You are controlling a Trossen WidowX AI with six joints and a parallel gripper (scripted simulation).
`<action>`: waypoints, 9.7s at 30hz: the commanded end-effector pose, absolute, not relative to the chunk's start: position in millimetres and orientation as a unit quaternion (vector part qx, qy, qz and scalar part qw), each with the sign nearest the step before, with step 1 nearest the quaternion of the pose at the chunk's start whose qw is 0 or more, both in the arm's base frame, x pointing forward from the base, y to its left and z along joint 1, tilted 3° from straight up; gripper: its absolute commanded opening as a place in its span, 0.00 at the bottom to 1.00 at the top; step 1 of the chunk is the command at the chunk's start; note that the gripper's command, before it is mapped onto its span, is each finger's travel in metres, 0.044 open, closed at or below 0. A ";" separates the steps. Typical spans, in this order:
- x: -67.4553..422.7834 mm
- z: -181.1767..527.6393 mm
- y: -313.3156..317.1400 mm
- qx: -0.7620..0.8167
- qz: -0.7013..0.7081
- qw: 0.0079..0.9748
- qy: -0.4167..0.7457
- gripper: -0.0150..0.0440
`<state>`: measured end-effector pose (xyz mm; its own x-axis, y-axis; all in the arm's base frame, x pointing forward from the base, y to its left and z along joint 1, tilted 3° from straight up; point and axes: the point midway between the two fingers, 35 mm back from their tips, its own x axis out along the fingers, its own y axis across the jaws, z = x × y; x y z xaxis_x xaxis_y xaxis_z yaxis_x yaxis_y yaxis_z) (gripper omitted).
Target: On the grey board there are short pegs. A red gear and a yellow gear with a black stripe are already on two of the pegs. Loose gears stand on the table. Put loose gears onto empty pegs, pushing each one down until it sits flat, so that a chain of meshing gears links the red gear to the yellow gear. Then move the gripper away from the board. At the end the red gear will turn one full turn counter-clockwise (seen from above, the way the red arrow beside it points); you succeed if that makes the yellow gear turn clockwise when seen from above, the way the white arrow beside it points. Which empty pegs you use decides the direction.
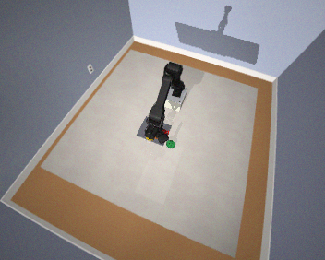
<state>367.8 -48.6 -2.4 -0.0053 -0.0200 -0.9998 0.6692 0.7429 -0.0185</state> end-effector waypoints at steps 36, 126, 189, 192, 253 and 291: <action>366.2 -27.7 -49.2 0.272 -0.291 0.648 0.649 0.25; 364.3 56.8 -46.9 0.313 -0.332 0.628 0.631 1.00; 230.1 98.1 222.1 0.319 -0.326 0.620 0.639 1.00; 230.1 98.1 222.1 0.319 -0.326 0.620 0.639 1.00; 230.1 98.1 222.1 0.319 -0.326 0.620 0.639 1.00; 230.1 98.1 222.1 0.319 -0.326 0.620 0.639 1.00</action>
<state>230.9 222.0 97.8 -0.0254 0.0025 -0.9997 0.8090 0.5874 -0.0191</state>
